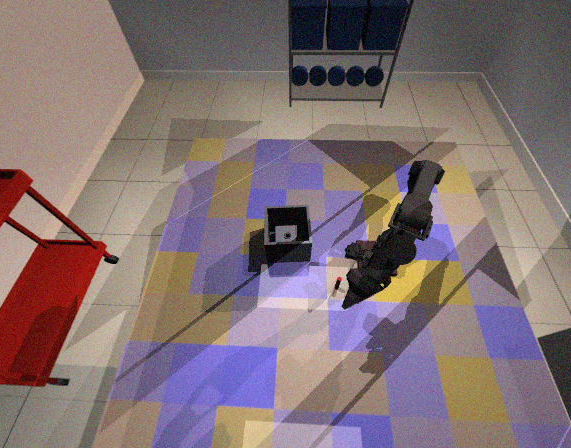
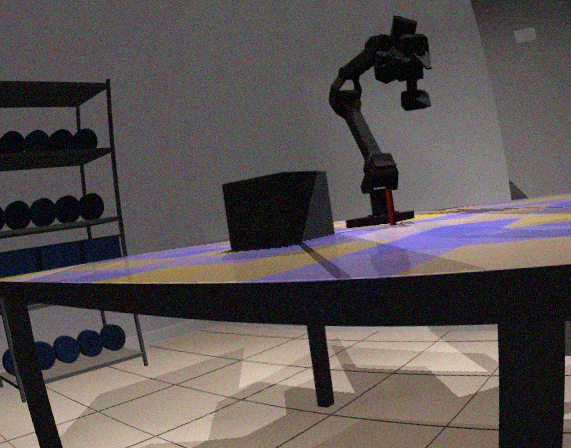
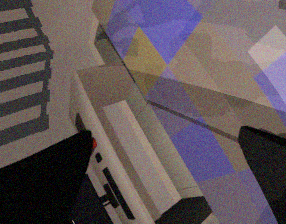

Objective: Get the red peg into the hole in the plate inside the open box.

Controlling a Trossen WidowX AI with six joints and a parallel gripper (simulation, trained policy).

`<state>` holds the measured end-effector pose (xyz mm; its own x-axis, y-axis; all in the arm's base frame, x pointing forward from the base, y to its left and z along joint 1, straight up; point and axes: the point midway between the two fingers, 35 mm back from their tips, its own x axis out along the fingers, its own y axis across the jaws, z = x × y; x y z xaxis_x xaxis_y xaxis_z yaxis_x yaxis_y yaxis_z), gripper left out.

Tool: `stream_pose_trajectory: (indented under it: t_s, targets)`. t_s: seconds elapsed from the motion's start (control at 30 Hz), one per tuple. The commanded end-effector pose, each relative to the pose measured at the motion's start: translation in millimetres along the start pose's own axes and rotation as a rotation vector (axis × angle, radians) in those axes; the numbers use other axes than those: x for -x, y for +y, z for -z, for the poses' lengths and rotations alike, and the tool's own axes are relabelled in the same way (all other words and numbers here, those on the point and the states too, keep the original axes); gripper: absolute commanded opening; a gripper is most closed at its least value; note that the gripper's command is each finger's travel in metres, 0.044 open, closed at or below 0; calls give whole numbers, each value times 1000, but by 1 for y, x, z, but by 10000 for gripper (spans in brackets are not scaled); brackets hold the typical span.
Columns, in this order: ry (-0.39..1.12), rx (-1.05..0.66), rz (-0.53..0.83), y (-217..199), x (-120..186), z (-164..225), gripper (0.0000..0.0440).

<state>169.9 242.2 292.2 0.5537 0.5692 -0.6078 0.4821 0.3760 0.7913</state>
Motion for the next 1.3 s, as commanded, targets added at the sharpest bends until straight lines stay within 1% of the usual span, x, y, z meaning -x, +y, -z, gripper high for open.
stream_pose_trajectory:
  t_s: [0.0, 0.33, 0.63, 0.93, 1.27]
  targets:
    - [-46, -37, 125, -19, -12, -19, 440]
    - [-129, -145, 439, -72, -25, -63, 440]
    - [-148, -235, 660, -114, -24, -86, 440]
    - [-137, -303, 804, -147, -24, -96, 440]
    - [-113, -372, 894, -181, -33, -99, 440]
